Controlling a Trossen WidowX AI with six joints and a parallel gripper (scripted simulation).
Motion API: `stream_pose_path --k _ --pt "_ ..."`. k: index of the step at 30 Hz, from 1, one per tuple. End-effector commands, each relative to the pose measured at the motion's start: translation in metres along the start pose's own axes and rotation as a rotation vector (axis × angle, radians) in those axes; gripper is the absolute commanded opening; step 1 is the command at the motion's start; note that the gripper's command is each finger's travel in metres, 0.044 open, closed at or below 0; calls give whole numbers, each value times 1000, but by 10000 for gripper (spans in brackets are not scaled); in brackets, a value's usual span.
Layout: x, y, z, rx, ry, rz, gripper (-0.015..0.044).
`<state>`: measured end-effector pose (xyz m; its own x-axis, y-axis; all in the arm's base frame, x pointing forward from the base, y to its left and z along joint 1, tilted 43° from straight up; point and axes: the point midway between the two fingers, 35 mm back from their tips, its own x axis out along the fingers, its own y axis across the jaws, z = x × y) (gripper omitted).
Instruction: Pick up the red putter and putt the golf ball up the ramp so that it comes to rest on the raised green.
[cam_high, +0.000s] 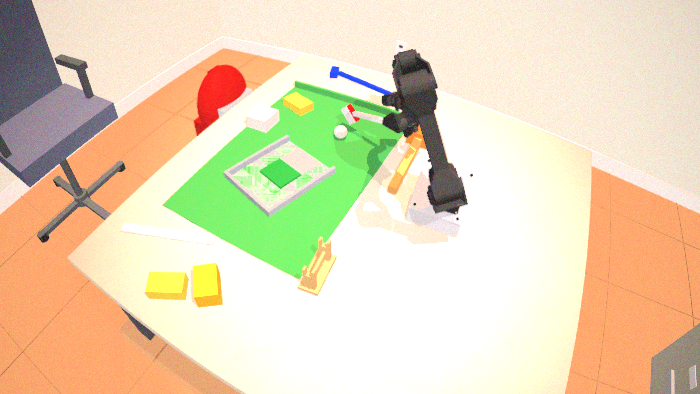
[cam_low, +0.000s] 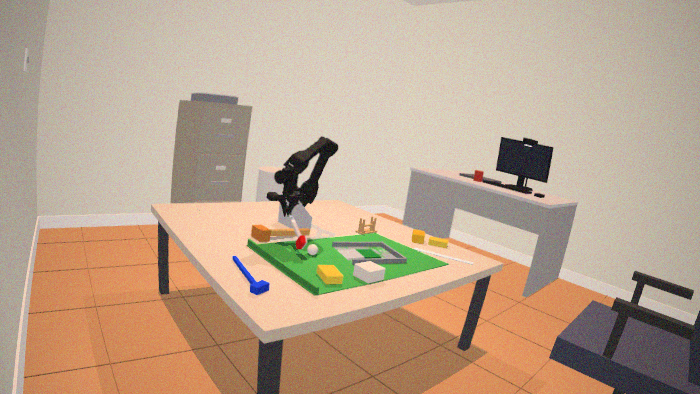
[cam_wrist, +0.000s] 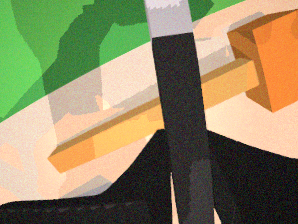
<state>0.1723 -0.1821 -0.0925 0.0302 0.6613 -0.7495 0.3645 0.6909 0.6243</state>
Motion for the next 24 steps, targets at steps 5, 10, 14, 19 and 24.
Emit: stream_pose_path --k 5,10,14,19,24 --pt "15 1 1 4 -4 7 0" --pt "22 2 0 4 -4 8 0" --pt "23 2 0 4 -4 8 0" --pt "21 1 0 0 2 2 0" --pt "21 0 0 0 2 2 0"
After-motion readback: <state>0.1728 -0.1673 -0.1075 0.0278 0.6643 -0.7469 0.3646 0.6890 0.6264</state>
